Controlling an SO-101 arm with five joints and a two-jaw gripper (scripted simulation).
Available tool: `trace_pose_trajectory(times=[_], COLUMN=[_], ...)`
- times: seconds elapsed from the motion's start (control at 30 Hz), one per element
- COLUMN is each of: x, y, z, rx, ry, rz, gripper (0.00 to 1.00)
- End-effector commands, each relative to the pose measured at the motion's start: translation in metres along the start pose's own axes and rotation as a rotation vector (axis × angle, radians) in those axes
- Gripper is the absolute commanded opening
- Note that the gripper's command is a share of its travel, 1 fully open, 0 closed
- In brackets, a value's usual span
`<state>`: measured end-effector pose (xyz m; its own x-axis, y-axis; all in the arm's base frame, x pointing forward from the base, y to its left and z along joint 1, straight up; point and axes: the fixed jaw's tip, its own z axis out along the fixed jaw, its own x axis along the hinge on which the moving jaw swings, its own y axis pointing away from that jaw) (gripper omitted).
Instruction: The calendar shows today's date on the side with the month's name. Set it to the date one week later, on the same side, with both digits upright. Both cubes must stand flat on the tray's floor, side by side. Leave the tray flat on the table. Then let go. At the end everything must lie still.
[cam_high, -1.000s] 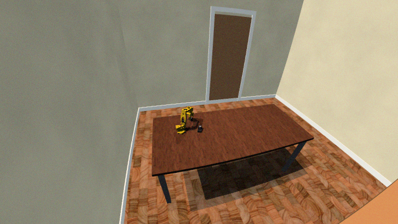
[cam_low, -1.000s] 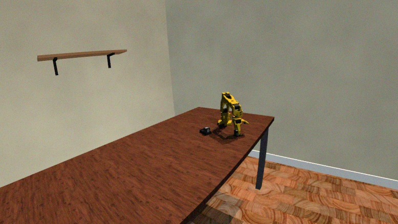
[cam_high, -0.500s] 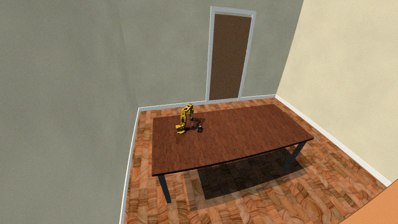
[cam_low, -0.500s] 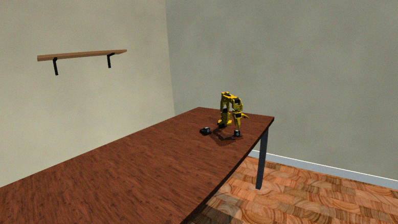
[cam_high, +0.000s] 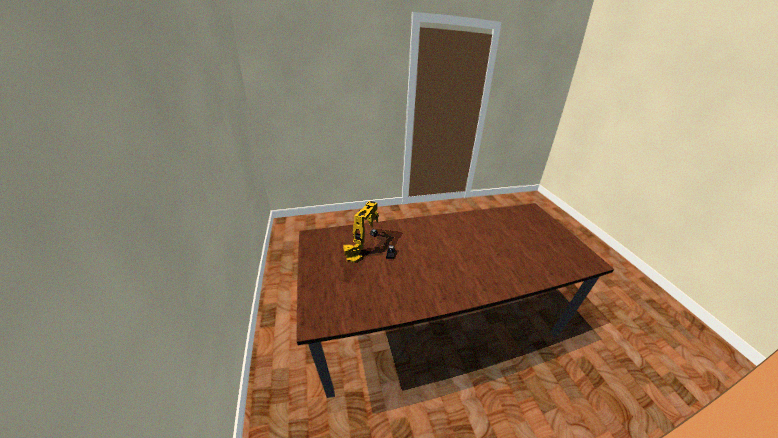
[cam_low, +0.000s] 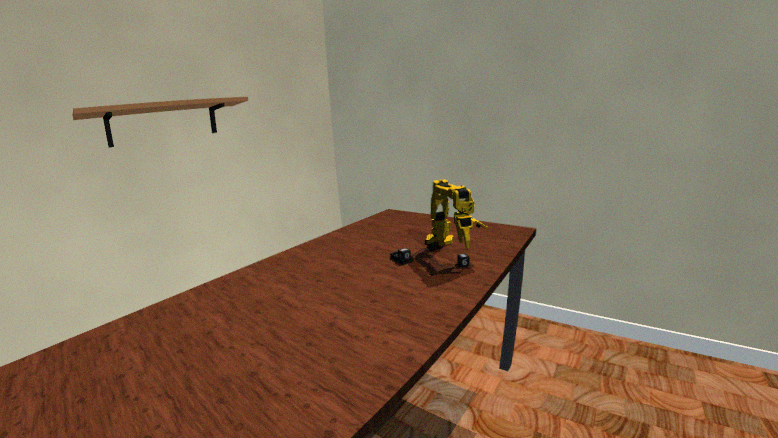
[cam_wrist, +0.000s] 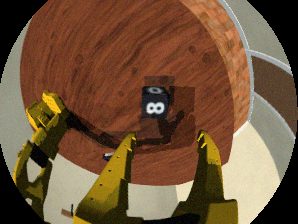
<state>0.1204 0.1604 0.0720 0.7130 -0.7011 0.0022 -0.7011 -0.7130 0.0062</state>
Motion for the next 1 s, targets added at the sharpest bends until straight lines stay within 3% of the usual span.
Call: trace_pose_trajectory(times=[0.0,0.37,0.5,0.63,0.8,0.87,0.97], x=[-0.003,-0.003,-0.003,-0.003,-0.003,-0.003,-0.003], y=[-0.004,-0.004,-0.005,-0.007,-0.008,-0.008,-0.006], z=[-0.011,-0.011,-0.016,-0.030,-0.055,-0.055,-0.072], rx=[0.059,0.060,0.088,0.163,0.307,0.307,0.397], ry=[-0.009,-0.010,-0.013,-0.023,-0.043,-0.043,-0.055], rz=[-0.013,-0.013,-0.013,-0.013,-0.012,-0.012,-0.012], gripper=[0.36,0.36,0.36,0.36,0.35,0.35,0.35])
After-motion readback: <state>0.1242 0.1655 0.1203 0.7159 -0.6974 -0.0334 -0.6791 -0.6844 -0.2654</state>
